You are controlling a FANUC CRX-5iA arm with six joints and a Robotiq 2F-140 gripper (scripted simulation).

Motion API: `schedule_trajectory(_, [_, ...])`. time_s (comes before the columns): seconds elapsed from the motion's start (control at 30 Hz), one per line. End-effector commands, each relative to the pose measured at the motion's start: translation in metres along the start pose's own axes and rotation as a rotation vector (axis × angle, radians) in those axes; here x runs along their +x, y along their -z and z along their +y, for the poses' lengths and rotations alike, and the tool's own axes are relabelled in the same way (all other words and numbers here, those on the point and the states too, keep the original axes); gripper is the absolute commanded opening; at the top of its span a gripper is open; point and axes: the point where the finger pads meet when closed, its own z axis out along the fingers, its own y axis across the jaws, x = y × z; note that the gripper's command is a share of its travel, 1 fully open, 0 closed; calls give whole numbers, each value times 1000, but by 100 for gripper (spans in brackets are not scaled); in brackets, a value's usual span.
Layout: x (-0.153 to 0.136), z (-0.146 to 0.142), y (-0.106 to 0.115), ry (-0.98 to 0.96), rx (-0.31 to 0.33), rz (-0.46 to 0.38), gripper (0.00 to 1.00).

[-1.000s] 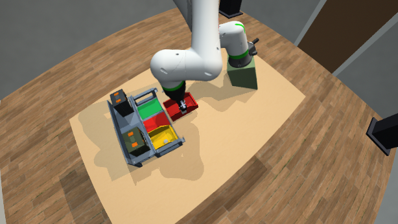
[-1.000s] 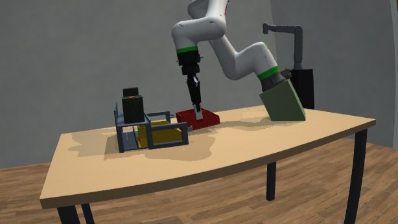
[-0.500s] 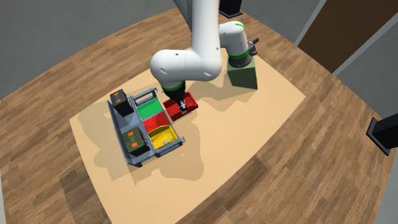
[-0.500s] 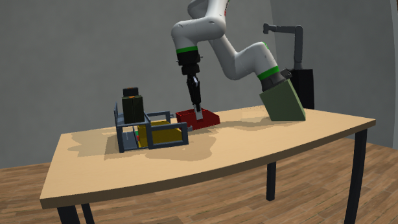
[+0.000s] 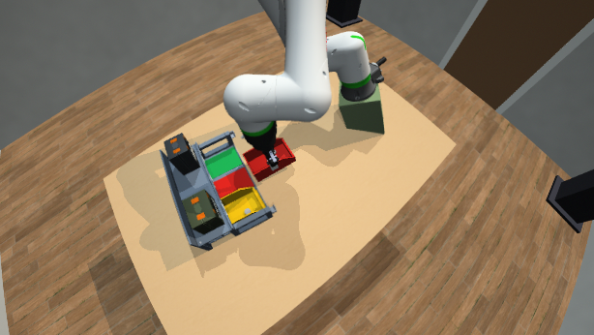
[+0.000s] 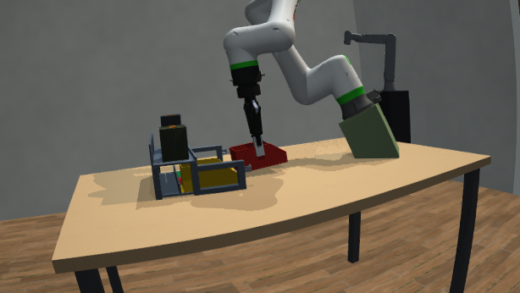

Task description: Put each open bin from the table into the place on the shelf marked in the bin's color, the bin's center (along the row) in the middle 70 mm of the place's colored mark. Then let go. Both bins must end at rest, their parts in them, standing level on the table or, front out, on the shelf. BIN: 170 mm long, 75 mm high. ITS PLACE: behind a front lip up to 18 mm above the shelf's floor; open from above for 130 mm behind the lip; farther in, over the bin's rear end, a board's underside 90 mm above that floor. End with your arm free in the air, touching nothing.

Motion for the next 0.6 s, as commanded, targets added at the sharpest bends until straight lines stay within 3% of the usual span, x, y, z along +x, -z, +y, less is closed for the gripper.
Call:
schedule_trajectory(0.0, [0,0,0,0,0,0,0])
schedule_trajectory(0.57, [6,0,1,0,0,0,0])
